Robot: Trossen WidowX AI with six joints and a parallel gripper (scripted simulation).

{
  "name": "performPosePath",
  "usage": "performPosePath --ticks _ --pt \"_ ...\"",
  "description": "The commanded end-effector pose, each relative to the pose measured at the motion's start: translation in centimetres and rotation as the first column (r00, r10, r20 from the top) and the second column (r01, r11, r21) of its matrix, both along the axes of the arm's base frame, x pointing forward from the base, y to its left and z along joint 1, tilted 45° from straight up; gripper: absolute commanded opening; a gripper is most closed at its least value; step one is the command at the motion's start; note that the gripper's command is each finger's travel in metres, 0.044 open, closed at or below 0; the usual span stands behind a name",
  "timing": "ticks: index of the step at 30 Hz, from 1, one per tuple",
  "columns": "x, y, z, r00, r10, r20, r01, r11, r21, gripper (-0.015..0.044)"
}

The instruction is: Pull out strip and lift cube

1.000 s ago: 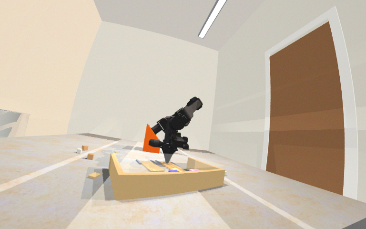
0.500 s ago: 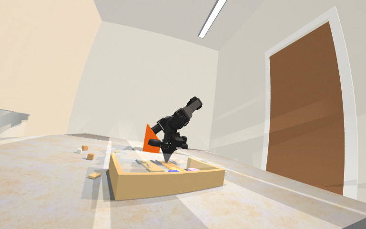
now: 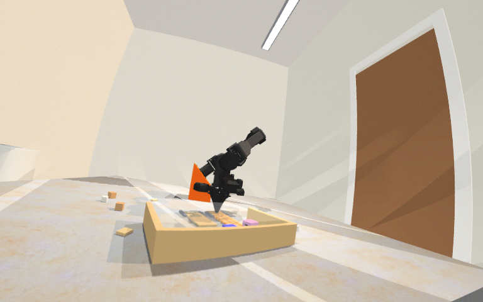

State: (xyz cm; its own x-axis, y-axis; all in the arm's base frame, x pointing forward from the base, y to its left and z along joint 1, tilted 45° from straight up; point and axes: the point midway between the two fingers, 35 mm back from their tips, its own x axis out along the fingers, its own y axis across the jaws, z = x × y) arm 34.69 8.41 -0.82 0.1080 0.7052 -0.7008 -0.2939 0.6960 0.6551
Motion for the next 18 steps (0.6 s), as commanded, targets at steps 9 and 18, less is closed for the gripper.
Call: performPosePath --ticks 9,18 --pt "-2.3 -0.1 -1.0 1.0 0.008 -0.016 -0.008 1.0 -0.002 0.0" --pt "-3.6 -0.3 -1.5 1.0 0.008 -0.017 -0.008 1.0 -0.002 0.0"
